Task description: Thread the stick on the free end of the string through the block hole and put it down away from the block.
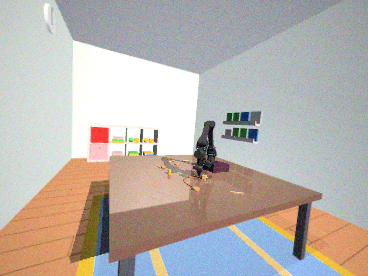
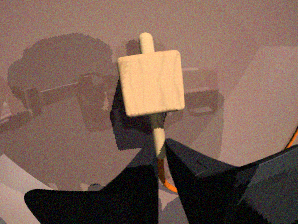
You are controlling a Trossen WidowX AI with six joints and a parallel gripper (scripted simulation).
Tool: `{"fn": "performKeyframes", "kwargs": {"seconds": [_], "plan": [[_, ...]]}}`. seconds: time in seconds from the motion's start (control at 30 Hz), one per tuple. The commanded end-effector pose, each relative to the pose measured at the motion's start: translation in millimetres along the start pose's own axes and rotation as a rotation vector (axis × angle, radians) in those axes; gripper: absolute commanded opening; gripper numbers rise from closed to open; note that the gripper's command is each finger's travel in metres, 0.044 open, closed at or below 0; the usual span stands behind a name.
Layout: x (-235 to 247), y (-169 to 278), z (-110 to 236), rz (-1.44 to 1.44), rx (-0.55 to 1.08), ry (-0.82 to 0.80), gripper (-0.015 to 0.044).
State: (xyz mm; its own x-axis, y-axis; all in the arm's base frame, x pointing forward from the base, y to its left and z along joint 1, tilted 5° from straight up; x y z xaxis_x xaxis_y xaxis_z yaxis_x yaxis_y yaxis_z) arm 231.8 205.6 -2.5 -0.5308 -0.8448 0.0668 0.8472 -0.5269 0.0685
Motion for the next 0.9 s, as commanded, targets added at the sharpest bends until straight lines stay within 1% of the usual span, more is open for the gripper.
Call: {"fn": "performKeyframes", "kwargs": {"seconds": [0.0, 0.33, 0.47, 0.5, 0.63, 0.7, 0.8, 0.87], "plan": [[-1, -6, 1, -0.003, -0.004, 0.003, 0.0000], [-2, -15, 1, -0.003, -0.004, 0.002, 0.0000], [-2, -13, 0, 0.001, -0.001, 0.000, 0.0105], [-2, -13, 0, 0.001, -0.001, 0.000, 0.0123], [-3, -13, 3, 0.001, -0.001, 0.000, 0.0123], [-4, -12, 23, 0.001, -0.001, 0.001, 0.0123], [-3, -10, 70, 0.001, -0.001, 0.001, 0.0123], [-2, -10, 81, 0.001, -0.001, 0.001, 0.0123]]}}
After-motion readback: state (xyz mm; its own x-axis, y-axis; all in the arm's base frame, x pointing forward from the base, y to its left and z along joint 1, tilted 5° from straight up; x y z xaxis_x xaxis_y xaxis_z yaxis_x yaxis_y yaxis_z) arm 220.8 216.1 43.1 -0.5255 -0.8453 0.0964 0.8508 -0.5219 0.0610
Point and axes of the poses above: the point midway between the two fingers, 35 mm back from their tips, its own z axis back along the fingers, its own x axis across the jaws, y = z × x, the point moved 3 cm from there along z, back along the fingers, and after that the axes turned 12 degrees about z, right-handed, at the moved point
